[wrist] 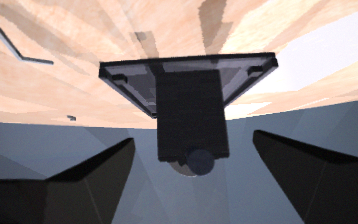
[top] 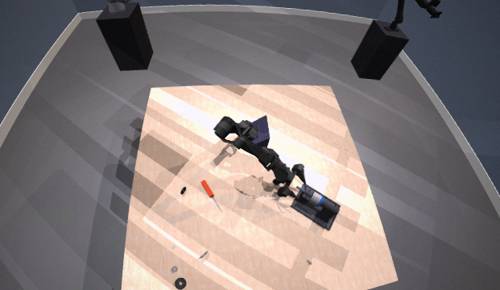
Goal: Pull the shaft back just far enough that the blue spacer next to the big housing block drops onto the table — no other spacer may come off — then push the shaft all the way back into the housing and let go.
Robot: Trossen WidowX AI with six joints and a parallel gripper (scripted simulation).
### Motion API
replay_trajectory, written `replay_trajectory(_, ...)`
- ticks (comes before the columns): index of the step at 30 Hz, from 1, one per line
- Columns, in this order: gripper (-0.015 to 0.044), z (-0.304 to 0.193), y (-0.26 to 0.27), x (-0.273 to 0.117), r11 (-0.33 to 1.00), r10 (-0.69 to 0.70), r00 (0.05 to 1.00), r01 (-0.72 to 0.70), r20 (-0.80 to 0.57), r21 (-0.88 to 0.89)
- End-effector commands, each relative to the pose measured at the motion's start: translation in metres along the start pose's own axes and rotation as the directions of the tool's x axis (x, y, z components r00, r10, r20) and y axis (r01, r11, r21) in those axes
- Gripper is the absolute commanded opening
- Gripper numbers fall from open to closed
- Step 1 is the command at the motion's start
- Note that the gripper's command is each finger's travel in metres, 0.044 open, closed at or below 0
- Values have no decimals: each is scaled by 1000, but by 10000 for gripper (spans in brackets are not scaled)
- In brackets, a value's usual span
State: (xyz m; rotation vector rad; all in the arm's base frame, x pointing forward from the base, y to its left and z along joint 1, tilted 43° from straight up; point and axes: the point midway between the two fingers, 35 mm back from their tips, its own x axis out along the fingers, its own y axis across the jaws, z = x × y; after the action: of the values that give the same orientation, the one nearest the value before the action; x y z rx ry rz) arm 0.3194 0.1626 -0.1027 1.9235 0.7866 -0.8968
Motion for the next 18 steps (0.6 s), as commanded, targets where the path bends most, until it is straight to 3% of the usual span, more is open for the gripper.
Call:
replay_trajectory(1, 440, 1, -1, 8, 1000, -4, 1000, 4, 2, -2)
replay_trajectory(8, 440, 1, -1, 10, 1000, -4, 1000, 4, 2, -2)
replay_trajectory(18, 177, 1, 0, 8, 1000, -1, 1000, 1, 2, 0)
